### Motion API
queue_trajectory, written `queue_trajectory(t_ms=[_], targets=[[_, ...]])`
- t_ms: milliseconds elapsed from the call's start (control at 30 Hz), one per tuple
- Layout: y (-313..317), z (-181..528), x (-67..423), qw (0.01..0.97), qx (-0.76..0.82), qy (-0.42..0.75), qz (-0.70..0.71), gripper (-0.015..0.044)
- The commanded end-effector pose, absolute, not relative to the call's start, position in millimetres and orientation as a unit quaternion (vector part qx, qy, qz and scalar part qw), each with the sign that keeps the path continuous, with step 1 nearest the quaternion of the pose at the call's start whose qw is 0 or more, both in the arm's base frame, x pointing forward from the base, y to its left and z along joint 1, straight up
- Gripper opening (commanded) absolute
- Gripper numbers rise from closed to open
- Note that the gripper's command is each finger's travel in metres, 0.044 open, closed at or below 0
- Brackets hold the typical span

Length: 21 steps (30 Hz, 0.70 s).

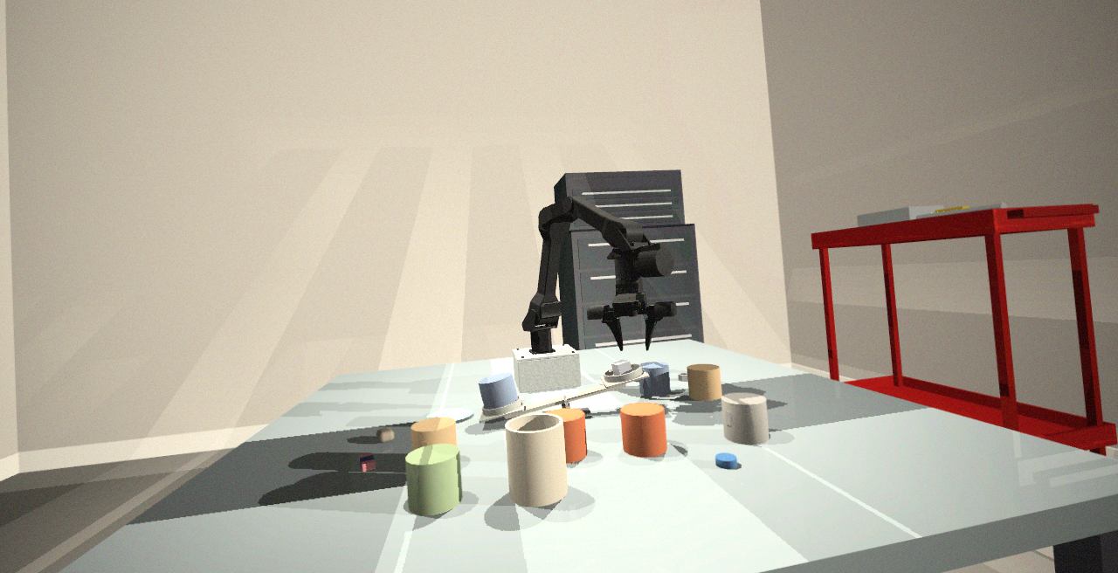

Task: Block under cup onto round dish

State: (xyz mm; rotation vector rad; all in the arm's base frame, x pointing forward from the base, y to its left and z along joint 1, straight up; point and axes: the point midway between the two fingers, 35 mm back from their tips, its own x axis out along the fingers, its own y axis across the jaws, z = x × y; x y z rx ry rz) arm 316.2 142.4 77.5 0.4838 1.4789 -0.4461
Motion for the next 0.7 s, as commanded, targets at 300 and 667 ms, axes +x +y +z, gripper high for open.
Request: queue_trajectory(t_ms=[300,667], targets=[[123.4,85.3,327.2,0.625,0.360,0.605,-0.338,0.0260],[105.3,91.1,334.9,0.545,0.469,0.532,-0.448,0.0260]])
